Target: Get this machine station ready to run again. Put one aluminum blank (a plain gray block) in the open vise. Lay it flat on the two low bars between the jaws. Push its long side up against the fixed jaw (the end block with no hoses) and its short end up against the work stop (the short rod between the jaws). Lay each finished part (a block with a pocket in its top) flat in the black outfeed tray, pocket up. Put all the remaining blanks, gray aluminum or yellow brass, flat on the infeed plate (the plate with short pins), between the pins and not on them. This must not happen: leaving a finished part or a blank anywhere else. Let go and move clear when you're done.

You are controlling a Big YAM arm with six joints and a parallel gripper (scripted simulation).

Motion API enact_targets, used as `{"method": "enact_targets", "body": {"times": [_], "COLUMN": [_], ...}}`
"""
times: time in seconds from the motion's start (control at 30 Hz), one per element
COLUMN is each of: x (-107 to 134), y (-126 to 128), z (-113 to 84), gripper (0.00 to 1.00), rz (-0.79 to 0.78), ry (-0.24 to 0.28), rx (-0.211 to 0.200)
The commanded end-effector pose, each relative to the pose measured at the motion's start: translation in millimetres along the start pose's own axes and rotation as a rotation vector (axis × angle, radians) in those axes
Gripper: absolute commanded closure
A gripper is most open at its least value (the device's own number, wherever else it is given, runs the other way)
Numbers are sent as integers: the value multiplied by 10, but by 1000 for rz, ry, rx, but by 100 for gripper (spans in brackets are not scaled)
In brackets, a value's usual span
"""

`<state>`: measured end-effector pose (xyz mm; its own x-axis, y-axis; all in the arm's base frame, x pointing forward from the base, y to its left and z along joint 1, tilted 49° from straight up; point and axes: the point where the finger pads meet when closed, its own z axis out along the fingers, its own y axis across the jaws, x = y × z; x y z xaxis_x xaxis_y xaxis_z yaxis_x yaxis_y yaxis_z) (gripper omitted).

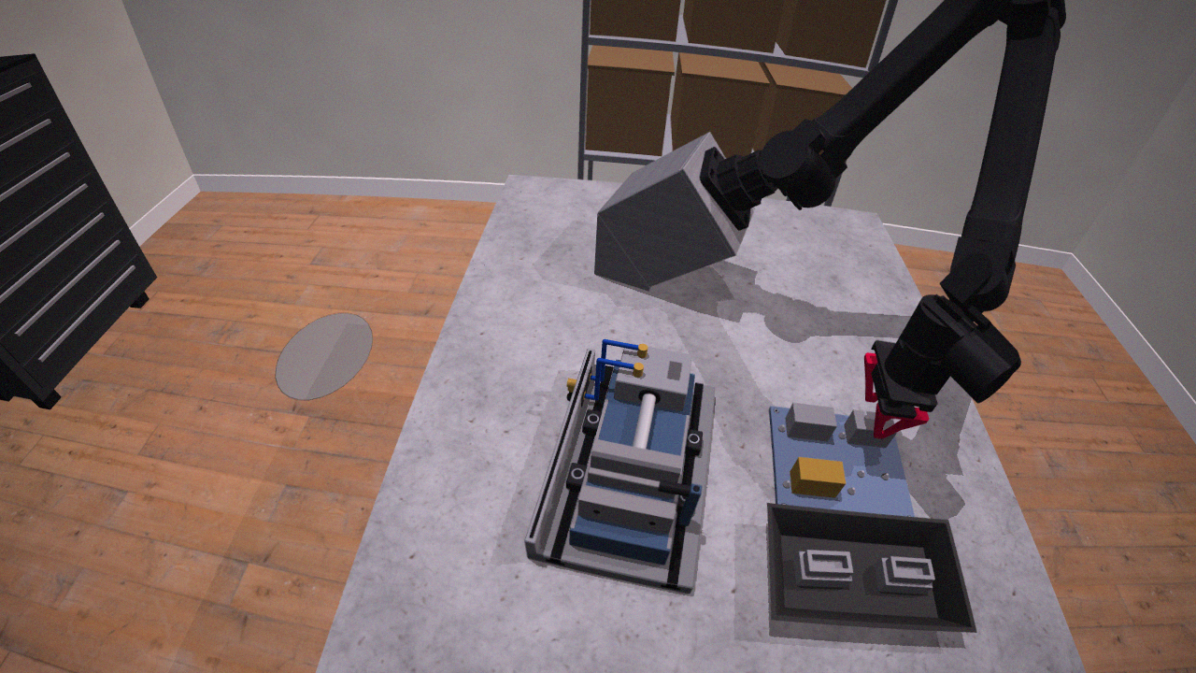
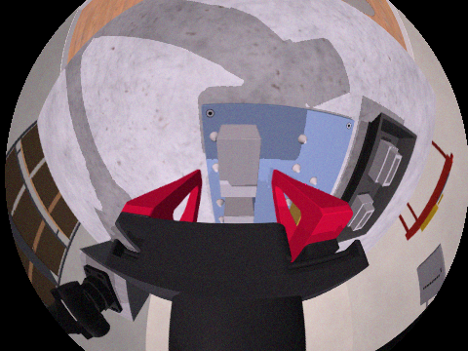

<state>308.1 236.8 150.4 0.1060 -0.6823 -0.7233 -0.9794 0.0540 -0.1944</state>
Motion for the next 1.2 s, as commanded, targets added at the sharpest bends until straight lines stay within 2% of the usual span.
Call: {"method": "enact_targets", "body": {"times": [0.0,1.17], "x": [-56,-118], "y": [-2,-32], "z": [26,-18], "gripper": [36,36], "rz": [-7,-27], "ry": [-8,-17], "rx": [3,16]}}
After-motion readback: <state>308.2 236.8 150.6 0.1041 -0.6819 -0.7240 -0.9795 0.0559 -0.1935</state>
